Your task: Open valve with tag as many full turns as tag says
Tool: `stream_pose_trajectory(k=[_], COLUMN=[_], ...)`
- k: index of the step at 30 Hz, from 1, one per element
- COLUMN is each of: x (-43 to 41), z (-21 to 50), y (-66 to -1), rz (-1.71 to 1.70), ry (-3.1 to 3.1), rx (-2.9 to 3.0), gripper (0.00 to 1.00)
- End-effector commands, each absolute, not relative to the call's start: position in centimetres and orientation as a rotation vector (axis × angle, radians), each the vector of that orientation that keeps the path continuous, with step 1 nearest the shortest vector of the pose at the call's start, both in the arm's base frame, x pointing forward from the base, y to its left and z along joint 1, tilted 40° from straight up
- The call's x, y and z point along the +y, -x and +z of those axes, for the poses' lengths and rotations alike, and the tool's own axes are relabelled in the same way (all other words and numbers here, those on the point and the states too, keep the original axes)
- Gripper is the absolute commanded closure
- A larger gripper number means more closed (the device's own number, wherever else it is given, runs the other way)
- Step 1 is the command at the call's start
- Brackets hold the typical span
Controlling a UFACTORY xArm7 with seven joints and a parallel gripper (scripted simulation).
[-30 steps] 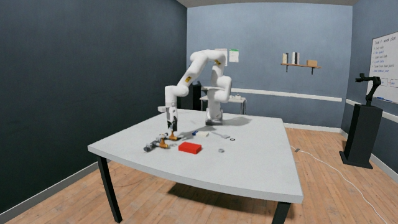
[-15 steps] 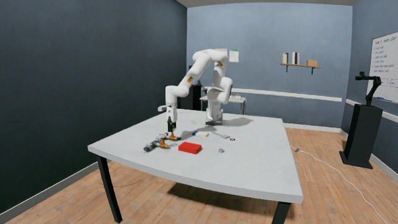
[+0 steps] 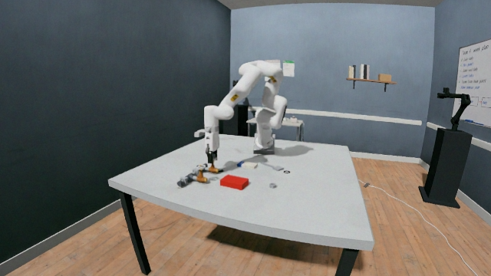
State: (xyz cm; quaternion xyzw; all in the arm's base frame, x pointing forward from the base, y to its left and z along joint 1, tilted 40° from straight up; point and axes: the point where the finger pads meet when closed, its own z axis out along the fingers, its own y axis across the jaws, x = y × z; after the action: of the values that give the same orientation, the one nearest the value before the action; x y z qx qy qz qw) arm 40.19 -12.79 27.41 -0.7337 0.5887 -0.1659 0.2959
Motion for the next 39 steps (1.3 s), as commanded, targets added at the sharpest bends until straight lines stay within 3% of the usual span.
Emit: stream_pose_trajectory(k=[1, 39], x=[-12.89, -12.89], z=[27.55, 27.55], y=[-40.23, -40.23], rz=[-0.445, -0.542], ry=[1.95, 2.147], rx=[1.567, 1.337], gripper=[1.0, 1.0])
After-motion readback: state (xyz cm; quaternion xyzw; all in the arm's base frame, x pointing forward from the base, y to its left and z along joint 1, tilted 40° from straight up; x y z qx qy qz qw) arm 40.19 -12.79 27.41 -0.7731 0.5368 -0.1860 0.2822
